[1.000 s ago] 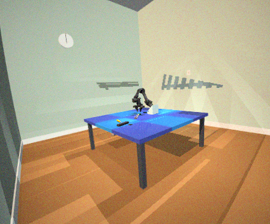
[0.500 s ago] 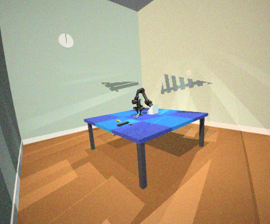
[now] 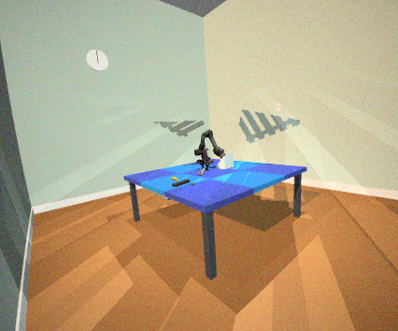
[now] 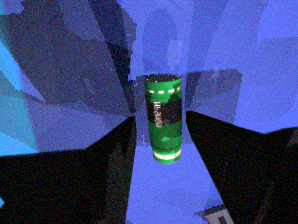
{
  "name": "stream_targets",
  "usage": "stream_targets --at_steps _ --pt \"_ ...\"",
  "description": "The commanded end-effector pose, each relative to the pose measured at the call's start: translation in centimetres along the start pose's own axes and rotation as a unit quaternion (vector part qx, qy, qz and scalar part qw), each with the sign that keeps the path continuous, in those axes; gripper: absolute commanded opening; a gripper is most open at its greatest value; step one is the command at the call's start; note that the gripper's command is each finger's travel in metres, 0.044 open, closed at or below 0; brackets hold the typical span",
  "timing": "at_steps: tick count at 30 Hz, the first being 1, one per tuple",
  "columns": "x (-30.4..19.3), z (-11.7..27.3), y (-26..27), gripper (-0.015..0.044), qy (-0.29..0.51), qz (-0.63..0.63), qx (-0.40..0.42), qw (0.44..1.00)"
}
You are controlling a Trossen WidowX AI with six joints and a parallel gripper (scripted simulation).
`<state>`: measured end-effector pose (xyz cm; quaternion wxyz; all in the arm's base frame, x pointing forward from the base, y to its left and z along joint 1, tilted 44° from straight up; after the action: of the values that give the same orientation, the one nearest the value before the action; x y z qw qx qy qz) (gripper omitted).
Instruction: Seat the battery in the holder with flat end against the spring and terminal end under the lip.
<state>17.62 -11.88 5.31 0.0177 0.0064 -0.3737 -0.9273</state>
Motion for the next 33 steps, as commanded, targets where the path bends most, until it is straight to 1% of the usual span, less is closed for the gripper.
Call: stream_targets --at_steps 1,9,14,22,27,29,33 --pt "0.2 -0.2 -0.2 0.0132 -0.002 0.005 -0.002 1.0" --pt "0.2 -0.2 -0.2 0.0082 -0.002 0.005 -0.002 1.0" --pt "0.2 0.1 -0.2 0.0082 -0.002 0.005 -0.003 1.0" --pt "0.1 4.4 -0.2 0.0082 -0.002 0.005 -0.004 1.0" --pt "0.2 4.8 -0.2 0.0082 -0.002 0.005 -0.003 1.0" --pt "0.0 4.8 -0.2 0.0082 -0.002 0.023 -0.004 1.0" --pt "-1.1 5.2 -0.5 0.0082 -0.002 0.128 -0.01 0.992"
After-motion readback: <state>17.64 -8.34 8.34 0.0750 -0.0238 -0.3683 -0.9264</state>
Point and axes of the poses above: the point midway between the two fingers, 35 mm back from their tips, its own z axis back along the fingers, its own y axis across the jaws, x = y × z, the point moved 2 cm from there along z, back along the fingers, and after that the axes turned 7 degrees about -z, right-handed, at the moved point
